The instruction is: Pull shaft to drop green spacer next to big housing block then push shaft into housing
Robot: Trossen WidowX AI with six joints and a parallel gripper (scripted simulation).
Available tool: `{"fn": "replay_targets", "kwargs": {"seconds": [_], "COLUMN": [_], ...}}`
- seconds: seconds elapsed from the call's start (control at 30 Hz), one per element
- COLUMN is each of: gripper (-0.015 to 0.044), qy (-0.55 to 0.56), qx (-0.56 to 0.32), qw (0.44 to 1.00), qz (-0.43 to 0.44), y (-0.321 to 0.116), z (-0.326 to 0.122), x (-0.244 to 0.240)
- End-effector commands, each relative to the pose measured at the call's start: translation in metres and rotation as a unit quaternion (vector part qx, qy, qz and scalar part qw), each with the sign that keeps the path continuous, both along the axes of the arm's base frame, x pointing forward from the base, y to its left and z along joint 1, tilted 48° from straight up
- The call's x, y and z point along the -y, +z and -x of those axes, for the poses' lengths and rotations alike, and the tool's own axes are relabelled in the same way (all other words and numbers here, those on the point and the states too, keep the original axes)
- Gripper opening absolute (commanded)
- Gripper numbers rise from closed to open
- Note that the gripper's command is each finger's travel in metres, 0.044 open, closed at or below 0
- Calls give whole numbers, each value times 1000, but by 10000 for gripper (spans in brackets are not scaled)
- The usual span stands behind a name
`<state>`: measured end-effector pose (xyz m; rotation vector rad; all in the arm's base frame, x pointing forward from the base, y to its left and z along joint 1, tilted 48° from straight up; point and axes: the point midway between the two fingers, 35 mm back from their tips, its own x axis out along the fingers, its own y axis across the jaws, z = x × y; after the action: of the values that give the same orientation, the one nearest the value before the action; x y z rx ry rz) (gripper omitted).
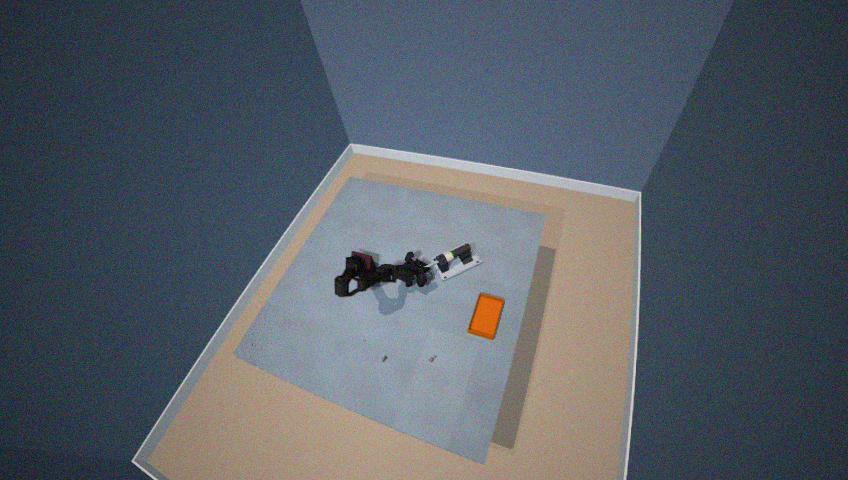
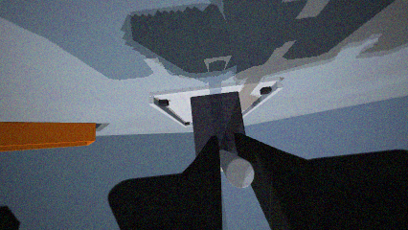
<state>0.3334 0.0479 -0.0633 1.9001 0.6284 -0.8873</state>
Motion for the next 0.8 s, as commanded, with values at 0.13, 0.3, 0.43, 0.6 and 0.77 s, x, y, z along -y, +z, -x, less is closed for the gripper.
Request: {"fn": "replay_targets", "kwargs": {"seconds": [0.13,0.3,0.43,0.6,0.77], "gripper": [0,0,0,0,0], "qy": [2,2,2,2,2], "qx": [-1,-1,-1,-1,-1], "qw": [1000,1000,1000,1000,1000], "qz": [1,1,1,1,1], "y": [0,1,1,1,1], "z": [1,2,2,2,3], "x": [0,1,1,1,1]}}
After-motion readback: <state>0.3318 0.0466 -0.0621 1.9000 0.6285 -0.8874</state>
